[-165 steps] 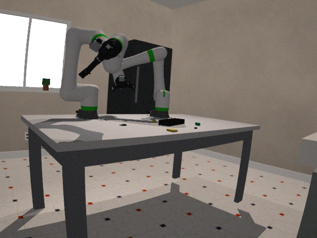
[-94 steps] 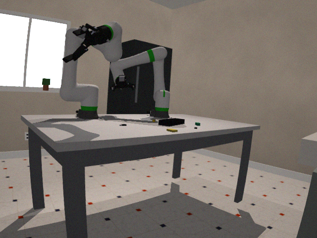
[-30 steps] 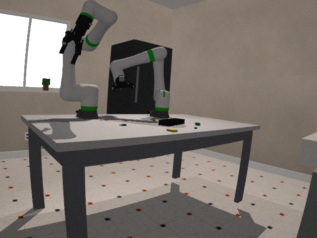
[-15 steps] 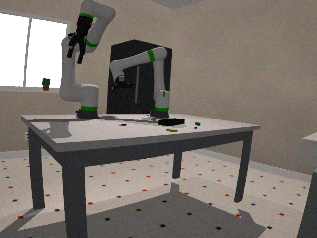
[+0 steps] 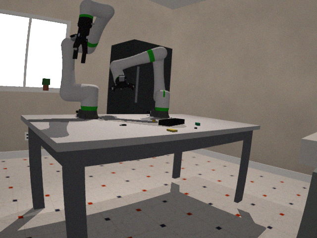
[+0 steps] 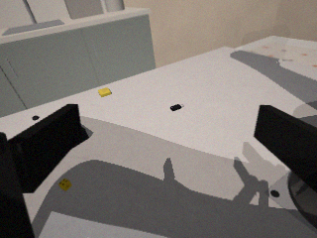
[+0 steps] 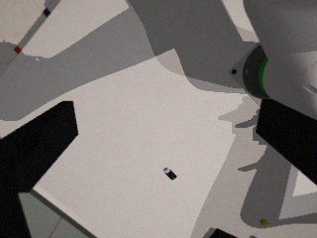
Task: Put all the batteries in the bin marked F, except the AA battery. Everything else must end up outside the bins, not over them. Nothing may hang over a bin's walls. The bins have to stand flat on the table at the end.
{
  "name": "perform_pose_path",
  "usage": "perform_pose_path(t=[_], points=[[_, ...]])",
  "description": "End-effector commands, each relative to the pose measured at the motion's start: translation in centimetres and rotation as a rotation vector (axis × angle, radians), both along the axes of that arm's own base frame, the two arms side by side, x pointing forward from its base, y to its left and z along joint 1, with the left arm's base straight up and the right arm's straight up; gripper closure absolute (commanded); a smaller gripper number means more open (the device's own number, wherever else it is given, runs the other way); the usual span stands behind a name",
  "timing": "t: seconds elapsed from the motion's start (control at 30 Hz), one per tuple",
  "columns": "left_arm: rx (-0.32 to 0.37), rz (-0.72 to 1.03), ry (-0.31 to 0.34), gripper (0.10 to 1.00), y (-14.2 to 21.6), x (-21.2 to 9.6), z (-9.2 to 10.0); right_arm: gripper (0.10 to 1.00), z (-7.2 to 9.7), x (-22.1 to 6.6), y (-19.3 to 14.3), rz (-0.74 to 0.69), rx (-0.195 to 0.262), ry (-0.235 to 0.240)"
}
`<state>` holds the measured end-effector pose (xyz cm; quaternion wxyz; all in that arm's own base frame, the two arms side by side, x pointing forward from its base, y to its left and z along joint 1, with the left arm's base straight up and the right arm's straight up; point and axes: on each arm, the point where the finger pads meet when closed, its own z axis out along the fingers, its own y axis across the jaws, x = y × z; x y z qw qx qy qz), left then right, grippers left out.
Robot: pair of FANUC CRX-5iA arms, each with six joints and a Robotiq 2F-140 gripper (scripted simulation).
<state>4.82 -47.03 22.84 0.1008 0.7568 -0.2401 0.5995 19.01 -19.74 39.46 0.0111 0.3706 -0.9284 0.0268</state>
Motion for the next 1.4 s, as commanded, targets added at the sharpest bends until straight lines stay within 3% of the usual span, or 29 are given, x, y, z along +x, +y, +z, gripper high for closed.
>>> perform_pose_path(t=[0.0, 0.47, 0.97, 1.37], points=[[-0.001, 0.000, 0.001, 0.098, 0.0, 0.0, 0.1, 0.098, 0.1, -0.3, 0.5, 0.010, 0.013, 0.000], [-0.001, 0.000, 0.001, 0.098, 0.0, 0.0, 0.1, 0.098, 0.4, -1.2, 1.9, 0.039, 0.048, 0.002], [-0.001, 0.000, 0.001, 0.098, 0.0, 0.0, 0.1, 0.098, 0.4, -1.3, 2.2, 0.044, 0.053, 0.003], [-0.001, 0.000, 0.001, 0.098, 0.0, 0.0, 0.1, 0.098, 0.4, 0.7, 4.5, 0.169, 0.053, 0.006]])
